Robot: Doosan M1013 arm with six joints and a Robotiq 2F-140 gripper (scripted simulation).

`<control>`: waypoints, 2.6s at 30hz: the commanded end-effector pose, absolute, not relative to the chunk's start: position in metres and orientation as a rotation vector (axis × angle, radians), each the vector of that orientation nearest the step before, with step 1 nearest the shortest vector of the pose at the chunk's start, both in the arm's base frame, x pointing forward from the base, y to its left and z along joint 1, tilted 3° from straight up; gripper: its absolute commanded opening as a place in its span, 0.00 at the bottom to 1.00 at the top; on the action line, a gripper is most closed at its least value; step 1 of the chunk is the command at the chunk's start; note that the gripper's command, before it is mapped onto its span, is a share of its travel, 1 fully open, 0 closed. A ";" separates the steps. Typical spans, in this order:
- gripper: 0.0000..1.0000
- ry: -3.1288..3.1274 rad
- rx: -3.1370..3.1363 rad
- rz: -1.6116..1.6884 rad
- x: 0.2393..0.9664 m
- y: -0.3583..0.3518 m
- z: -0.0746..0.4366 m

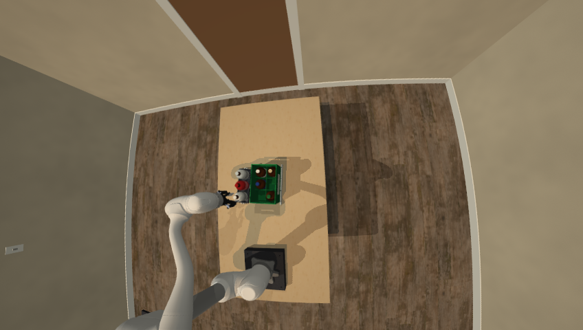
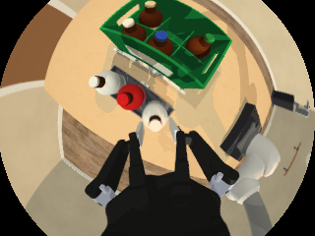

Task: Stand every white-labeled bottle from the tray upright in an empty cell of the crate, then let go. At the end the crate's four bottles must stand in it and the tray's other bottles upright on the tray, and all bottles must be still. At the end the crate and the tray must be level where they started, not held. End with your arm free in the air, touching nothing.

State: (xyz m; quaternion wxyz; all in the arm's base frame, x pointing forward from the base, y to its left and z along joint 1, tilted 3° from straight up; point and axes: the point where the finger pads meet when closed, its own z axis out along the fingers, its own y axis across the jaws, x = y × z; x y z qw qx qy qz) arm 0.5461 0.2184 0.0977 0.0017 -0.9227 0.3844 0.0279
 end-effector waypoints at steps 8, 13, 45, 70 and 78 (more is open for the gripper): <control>0.38 1.206 -2.896 0.088 0.546 0.219 0.091; 0.38 1.206 -2.896 0.088 0.546 0.219 0.089; 0.38 1.206 -2.896 0.088 0.546 0.219 0.088; 0.00 1.206 -2.896 0.088 0.546 0.219 0.088; 0.00 1.206 -2.896 0.088 0.546 0.219 0.088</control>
